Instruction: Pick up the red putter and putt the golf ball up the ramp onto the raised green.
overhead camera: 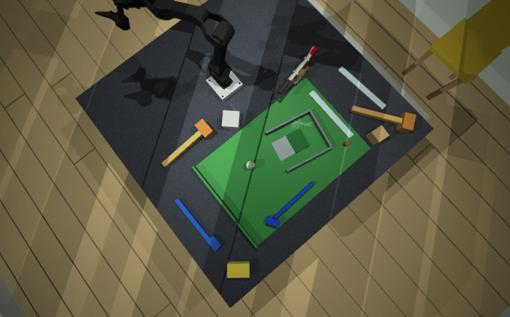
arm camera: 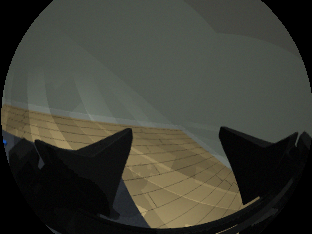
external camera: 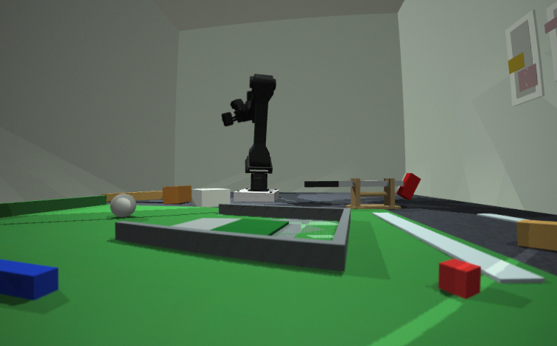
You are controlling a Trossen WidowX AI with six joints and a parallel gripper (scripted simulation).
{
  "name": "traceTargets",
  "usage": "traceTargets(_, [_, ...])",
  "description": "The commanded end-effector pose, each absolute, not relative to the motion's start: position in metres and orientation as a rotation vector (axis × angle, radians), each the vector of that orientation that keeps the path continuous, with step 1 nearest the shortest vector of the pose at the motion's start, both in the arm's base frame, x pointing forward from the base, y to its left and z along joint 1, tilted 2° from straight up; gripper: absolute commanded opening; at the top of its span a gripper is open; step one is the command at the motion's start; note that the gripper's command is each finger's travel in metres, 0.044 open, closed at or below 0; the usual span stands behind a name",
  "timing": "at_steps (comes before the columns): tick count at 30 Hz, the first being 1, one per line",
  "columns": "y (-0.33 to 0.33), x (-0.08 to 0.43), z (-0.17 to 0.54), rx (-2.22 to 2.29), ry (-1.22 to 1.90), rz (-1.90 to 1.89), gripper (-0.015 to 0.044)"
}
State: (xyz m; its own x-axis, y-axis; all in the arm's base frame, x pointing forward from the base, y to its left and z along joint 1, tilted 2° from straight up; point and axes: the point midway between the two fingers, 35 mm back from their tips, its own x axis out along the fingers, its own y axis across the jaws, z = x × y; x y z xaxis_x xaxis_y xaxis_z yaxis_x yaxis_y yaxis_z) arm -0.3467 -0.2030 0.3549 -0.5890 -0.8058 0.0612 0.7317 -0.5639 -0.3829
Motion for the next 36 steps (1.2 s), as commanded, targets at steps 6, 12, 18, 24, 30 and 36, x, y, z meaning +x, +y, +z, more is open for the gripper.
traceTargets(6, [-0.267,-0.305,0.341,-0.251,0.410,-1.998,0.0440])
traceTargets(12, [-0.338,-0.228,0.322,-0.214,0.437,-1.746,0.0440])
traceTargets(18, [-0.384,-0.135,0.303,-0.188,0.475,-1.485,0.0440])
traceTargets(24, [-0.396,-0.062,0.285,-0.178,0.529,-1.294,0.0440])
traceTargets(30, [-0.393,0.033,0.262,-0.186,0.593,-1.029,0.0440])
traceTargets(36, [-0.366,0.136,0.237,-0.220,0.655,-0.724,0.0440])
